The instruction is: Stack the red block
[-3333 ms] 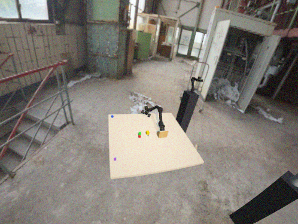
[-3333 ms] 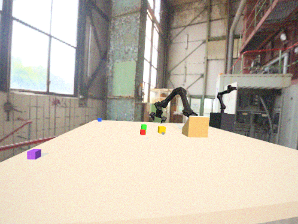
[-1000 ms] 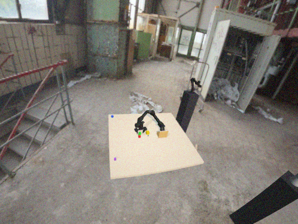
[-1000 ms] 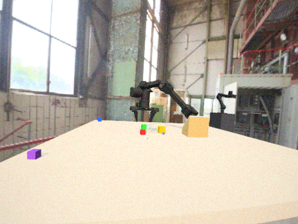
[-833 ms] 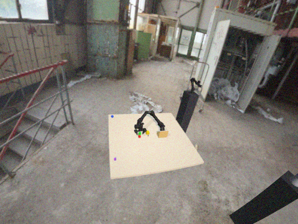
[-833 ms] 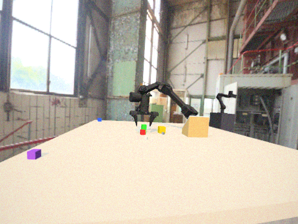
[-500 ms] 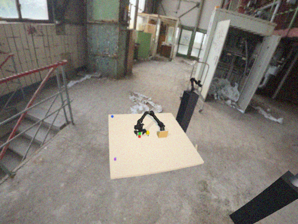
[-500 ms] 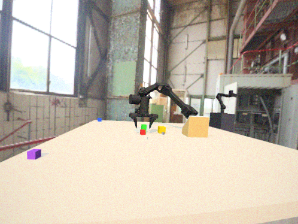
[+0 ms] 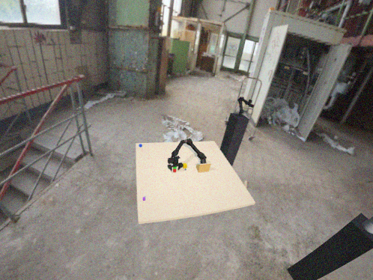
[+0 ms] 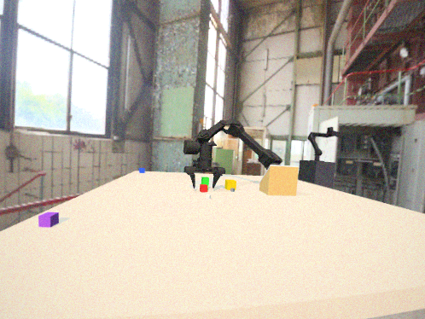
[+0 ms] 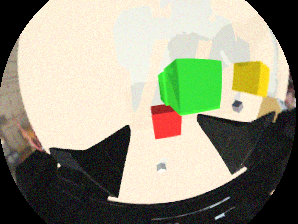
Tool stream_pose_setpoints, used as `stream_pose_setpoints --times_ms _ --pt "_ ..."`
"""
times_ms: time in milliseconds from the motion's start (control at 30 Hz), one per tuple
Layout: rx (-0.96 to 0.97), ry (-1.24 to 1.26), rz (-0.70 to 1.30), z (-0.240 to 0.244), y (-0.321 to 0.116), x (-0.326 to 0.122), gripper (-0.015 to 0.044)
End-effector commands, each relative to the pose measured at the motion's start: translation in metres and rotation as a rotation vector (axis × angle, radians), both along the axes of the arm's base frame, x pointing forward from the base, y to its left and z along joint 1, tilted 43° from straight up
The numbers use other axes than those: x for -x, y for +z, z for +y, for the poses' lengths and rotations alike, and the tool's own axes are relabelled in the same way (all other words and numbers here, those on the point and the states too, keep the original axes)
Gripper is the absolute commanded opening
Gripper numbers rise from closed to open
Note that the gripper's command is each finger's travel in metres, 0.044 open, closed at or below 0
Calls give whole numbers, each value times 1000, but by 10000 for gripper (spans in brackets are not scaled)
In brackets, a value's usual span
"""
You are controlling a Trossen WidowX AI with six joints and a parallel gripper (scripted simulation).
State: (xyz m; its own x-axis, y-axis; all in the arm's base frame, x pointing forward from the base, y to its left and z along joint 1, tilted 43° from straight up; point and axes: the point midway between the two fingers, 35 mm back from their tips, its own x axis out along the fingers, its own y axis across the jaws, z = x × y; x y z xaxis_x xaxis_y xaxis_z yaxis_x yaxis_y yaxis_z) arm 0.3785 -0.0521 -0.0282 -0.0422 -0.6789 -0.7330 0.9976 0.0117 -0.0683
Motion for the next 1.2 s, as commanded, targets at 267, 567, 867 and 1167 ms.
stream_pose_setpoints --times_ms 267,567,867,1167 --pt "1 -1 3 -5 -6 1 440" --pt "1 -1 3 -5 -6 1 204" --pt "1 -1 3 -5 -6 1 85" --pt "2 4 3 18 18 -1 0"
